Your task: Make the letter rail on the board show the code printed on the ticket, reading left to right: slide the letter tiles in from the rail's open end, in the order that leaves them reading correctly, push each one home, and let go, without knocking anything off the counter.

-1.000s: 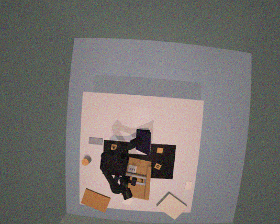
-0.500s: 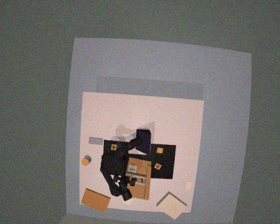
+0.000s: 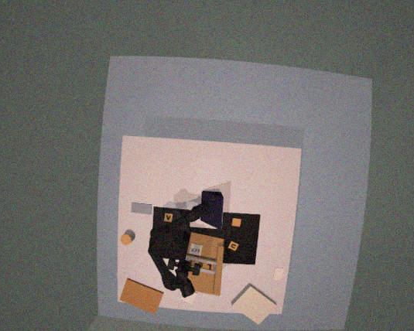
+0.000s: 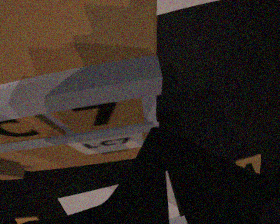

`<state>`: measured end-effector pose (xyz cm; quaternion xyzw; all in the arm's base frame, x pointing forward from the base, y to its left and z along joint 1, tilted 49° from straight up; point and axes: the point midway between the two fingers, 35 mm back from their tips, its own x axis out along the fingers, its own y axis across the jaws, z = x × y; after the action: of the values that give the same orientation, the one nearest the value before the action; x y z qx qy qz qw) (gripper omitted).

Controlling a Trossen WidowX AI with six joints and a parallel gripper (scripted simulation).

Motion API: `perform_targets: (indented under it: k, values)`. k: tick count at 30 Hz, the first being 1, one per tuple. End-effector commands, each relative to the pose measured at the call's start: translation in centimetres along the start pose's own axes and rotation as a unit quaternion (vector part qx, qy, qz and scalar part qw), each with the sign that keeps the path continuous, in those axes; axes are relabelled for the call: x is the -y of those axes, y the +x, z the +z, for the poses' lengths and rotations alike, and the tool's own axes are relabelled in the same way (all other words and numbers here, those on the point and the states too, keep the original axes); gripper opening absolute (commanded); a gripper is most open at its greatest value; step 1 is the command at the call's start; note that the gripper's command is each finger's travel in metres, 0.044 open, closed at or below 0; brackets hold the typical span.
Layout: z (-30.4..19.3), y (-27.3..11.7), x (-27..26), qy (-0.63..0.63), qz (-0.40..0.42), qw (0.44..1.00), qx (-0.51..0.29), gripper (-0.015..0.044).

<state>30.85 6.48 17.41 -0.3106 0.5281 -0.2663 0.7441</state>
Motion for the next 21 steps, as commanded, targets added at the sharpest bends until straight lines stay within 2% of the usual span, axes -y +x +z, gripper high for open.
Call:
perform_targets:
  k: [1, 21]
  values:
    - [0.19, 0.14, 0.0, -0.001, 0.0, 1.0, 0.001, 0.0]
    - [0.87, 0.86, 0.13, 0.0, 0.0, 1.0, 0.001, 0.0]
